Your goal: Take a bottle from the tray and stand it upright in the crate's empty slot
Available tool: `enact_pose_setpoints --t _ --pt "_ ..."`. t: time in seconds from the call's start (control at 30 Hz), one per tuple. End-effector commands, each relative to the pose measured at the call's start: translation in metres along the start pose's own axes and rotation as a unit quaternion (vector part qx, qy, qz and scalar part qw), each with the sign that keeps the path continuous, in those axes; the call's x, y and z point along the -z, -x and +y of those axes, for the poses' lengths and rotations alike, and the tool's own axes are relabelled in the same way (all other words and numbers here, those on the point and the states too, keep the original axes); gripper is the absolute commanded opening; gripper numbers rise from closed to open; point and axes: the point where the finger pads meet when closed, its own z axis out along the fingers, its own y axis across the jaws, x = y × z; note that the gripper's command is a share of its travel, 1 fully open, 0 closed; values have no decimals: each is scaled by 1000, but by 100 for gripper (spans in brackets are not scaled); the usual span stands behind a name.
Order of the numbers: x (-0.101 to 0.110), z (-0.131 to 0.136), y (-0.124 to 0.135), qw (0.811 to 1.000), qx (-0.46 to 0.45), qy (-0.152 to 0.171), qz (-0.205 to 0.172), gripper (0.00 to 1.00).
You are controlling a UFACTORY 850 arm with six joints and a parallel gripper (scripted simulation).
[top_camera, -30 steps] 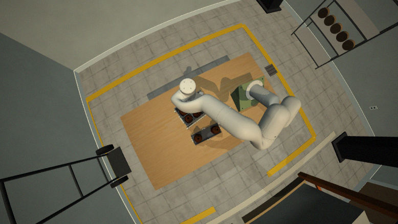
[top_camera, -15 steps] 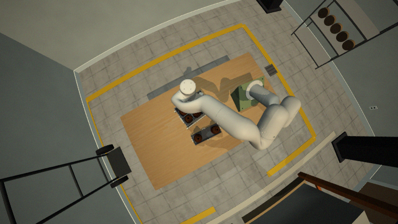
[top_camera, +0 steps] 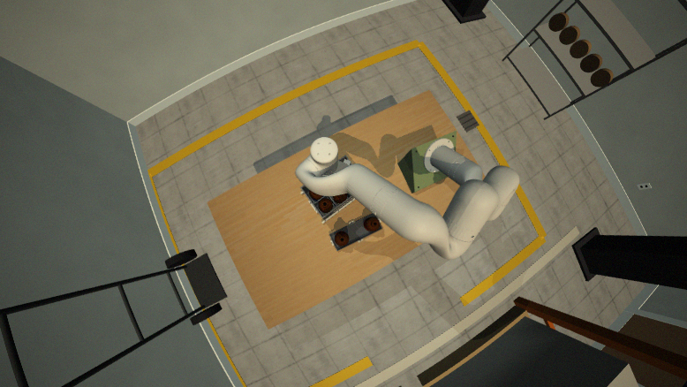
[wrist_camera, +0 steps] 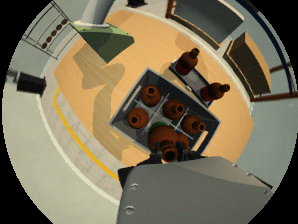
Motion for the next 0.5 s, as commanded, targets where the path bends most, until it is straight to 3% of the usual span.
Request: enact_pose_setpoints --t 0.0,0.47 --pt "1 0 1 1000 0 0 -1 0" --pt "0 0 1 1000 0 0 -1 0"
